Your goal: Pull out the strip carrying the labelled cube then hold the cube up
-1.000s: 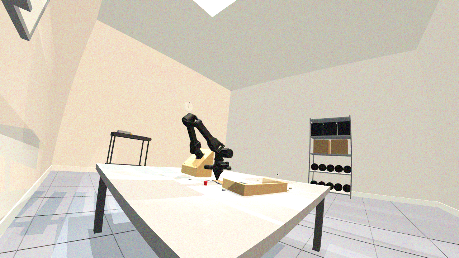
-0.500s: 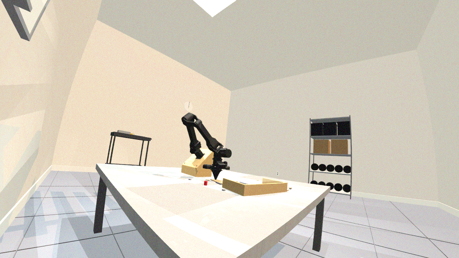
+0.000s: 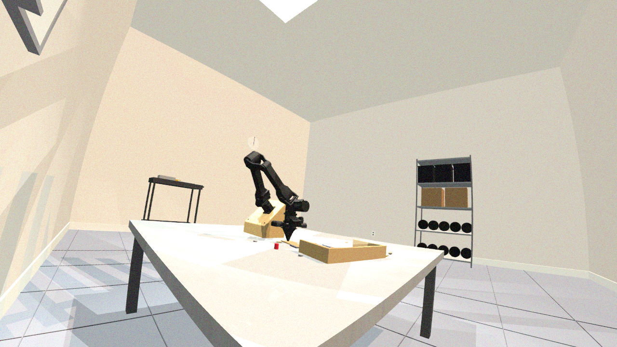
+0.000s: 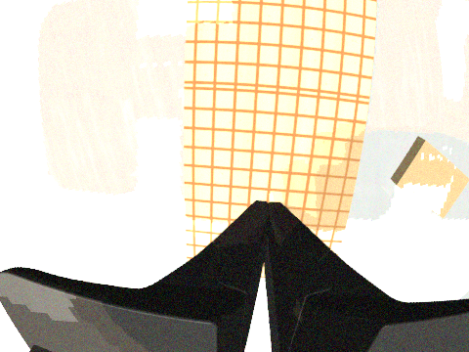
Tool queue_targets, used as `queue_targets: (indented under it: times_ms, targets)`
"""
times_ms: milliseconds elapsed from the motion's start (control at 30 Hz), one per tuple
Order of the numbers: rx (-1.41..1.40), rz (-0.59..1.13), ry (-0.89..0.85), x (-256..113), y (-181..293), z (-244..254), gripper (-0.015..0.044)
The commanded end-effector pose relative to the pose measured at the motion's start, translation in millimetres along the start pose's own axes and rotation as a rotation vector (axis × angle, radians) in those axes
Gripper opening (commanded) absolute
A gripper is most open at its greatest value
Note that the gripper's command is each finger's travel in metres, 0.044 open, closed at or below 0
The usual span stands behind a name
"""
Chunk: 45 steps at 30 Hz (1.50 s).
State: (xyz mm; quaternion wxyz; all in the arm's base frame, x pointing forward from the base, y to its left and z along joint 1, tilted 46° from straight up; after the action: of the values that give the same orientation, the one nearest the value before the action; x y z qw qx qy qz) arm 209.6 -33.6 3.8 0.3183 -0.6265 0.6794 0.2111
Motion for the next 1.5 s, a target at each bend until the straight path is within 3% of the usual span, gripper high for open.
queue_targets:
  times_ms: [0,1467]
  targets:
    - [-0.013,0.029,-0.001,3.3,13.8,0.3,0.0000]
    - [-0.014,0.030,-0.001,2.7,33.9,2.8,0.0000]
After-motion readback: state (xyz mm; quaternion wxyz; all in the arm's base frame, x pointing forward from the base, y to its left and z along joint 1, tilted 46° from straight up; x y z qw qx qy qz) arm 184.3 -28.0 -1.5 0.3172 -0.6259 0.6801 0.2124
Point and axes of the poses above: the point midway between the two fingers, 35 mm back from their tips, its own x axis out along the fingers, its own z axis across the jaws, y = z × x, the point moved 10 cm from there along -x, back along the fingers, and after that the axes turned 6 degrees about -x, right-handed, at the moved point
